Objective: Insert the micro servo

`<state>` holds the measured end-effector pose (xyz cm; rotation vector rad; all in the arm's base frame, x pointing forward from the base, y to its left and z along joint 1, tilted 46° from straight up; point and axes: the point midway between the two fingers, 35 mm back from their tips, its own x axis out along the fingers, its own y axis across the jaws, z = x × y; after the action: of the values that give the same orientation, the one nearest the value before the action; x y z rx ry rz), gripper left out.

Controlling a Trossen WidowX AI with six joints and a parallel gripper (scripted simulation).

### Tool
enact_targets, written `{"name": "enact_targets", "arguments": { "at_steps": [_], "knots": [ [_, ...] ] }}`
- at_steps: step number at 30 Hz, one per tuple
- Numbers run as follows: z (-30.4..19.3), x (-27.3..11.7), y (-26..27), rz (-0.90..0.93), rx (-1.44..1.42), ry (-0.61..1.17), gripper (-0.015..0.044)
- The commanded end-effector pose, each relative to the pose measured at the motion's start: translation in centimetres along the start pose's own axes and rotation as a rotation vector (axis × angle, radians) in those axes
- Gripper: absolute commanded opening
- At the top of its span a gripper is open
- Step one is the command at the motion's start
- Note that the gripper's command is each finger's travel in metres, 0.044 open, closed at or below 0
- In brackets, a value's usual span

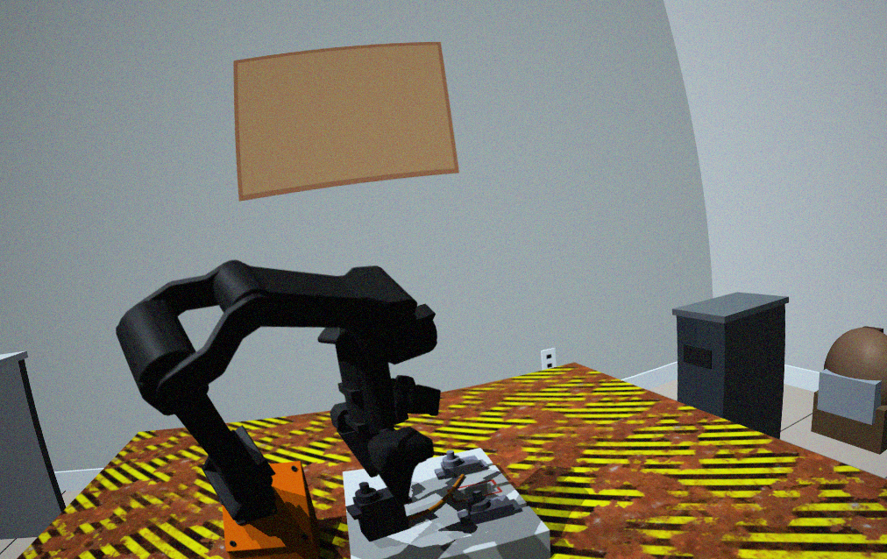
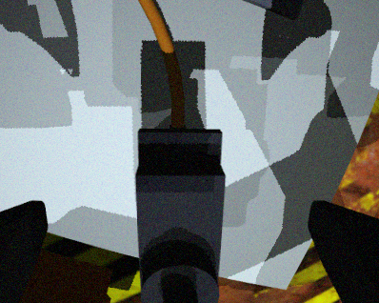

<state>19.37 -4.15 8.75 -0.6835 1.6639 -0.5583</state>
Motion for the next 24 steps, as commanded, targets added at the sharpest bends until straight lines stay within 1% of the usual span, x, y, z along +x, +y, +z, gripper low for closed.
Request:
{"name": "enact_targets", "arguments": {
  "at_steps": [1,7,20,24],
  "knots": [
    [-0.08,0.81,-0.01,-0.003,-0.003,0.001,0.0440],
    [-0.11,1.52,-0.03,-0.004,-0.003,0.001,0.0440],
    [-0.11,1.52,-0.03,-0.004,-0.003,0.001,0.0099],
    [-0.11,1.52,-0.03,-0.004,-0.003,0.001,0.0072]
  ]
}}
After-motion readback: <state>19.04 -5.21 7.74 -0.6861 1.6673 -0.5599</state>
